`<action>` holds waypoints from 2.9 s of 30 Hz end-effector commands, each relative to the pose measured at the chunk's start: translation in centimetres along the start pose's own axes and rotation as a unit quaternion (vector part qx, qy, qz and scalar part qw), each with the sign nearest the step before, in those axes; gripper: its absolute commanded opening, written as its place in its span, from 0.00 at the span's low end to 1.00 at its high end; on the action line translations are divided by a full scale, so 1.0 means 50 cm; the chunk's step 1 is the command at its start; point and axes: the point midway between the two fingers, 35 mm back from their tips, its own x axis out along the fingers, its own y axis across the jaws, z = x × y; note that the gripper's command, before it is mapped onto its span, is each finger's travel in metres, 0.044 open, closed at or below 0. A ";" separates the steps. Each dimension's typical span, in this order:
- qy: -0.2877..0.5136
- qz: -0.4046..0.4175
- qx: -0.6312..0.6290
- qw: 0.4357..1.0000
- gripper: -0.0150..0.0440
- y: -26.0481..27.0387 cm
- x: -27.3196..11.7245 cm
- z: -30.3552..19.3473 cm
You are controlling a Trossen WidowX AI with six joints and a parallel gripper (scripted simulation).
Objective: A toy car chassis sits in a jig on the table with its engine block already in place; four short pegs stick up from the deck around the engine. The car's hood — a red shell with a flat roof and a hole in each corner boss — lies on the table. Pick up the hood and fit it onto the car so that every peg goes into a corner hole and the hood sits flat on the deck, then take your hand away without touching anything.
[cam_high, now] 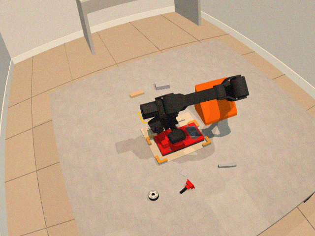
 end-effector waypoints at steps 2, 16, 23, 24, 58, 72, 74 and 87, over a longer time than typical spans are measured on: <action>0.000 0.002 0.002 1.000 0.25 -0.001 0.005 0.000; 0.000 0.000 0.000 1.000 0.30 0.000 0.008 -0.001; 0.000 0.000 0.000 1.000 0.61 0.000 0.008 -0.001; 0.000 0.000 0.000 1.000 0.65 0.000 0.008 -0.001; 0.001 0.001 0.001 1.000 1.00 -0.002 -0.132 0.000; 0.001 0.001 0.001 1.000 1.00 -0.002 -0.132 0.000; 0.001 0.001 0.001 1.000 1.00 -0.002 -0.132 0.000; 0.001 0.001 0.001 1.000 1.00 -0.002 -0.132 0.000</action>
